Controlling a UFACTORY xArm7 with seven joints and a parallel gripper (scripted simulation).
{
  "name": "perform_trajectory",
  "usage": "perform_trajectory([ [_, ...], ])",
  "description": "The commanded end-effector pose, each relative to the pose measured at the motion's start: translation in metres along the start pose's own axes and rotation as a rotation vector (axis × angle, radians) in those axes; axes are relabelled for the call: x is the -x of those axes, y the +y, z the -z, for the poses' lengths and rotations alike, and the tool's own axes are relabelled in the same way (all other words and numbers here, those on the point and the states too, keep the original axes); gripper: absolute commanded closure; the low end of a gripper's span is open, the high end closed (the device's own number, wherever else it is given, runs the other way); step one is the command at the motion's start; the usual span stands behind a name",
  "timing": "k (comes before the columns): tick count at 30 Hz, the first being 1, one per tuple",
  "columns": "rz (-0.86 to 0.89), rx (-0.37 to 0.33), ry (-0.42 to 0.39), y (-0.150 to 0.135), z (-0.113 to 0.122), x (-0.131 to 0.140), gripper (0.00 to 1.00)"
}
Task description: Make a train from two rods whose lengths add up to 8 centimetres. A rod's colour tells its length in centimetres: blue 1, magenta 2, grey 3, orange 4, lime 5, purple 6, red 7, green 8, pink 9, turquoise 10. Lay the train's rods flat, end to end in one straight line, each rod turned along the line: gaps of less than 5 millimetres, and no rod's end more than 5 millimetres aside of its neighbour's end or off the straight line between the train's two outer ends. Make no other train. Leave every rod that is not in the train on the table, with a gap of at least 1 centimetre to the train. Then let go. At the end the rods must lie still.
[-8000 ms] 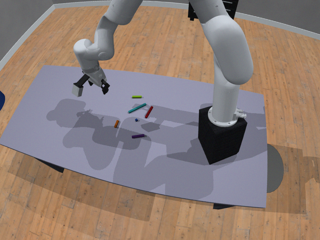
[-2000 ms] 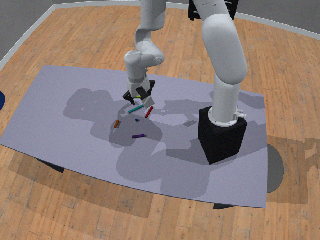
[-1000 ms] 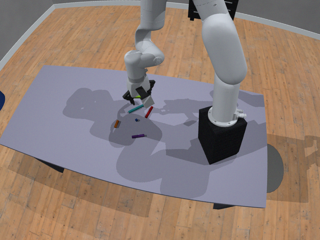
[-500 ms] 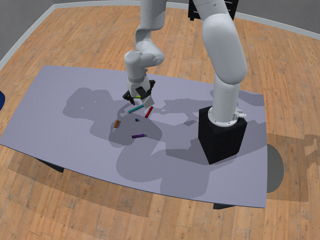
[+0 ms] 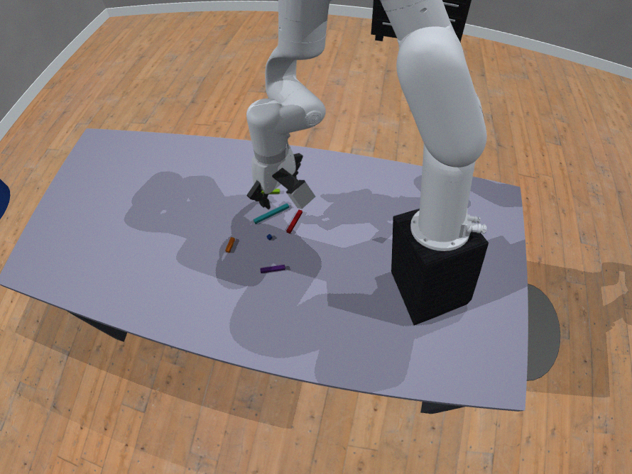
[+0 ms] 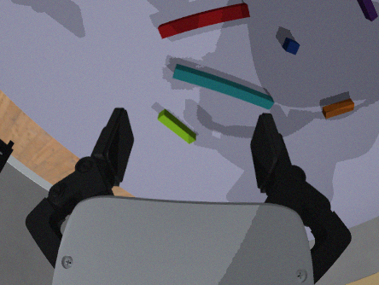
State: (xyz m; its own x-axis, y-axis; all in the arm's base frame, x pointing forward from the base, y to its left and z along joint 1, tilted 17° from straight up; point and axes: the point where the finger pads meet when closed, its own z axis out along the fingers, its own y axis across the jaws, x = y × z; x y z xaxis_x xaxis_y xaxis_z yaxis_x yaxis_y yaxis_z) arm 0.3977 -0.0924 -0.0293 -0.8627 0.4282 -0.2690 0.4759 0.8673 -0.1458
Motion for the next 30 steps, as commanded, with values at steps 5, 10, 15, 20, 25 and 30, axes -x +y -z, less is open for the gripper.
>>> perform_trajectory([
  [5, 0.324, 0.007, 0.012, -0.003, 0.0, 0.003, 0.0],
  [10, 0.474, 0.008, 0.013, -0.005, 0.0, 0.004, 0.0],
  [15, 0.656, 0.01, 0.013, -0.008, 0.0, 0.006, 0.0],
  [20, 0.842, 0.011, 0.012, -0.01, 0.0, 0.007, 0.0],
  [25, 0.989, 0.013, 0.011, -0.012, 0.0, 0.009, 0.0],
  [30, 1.164, 0.014, 0.01, -0.015, 0.0, 0.01, 0.0],
])
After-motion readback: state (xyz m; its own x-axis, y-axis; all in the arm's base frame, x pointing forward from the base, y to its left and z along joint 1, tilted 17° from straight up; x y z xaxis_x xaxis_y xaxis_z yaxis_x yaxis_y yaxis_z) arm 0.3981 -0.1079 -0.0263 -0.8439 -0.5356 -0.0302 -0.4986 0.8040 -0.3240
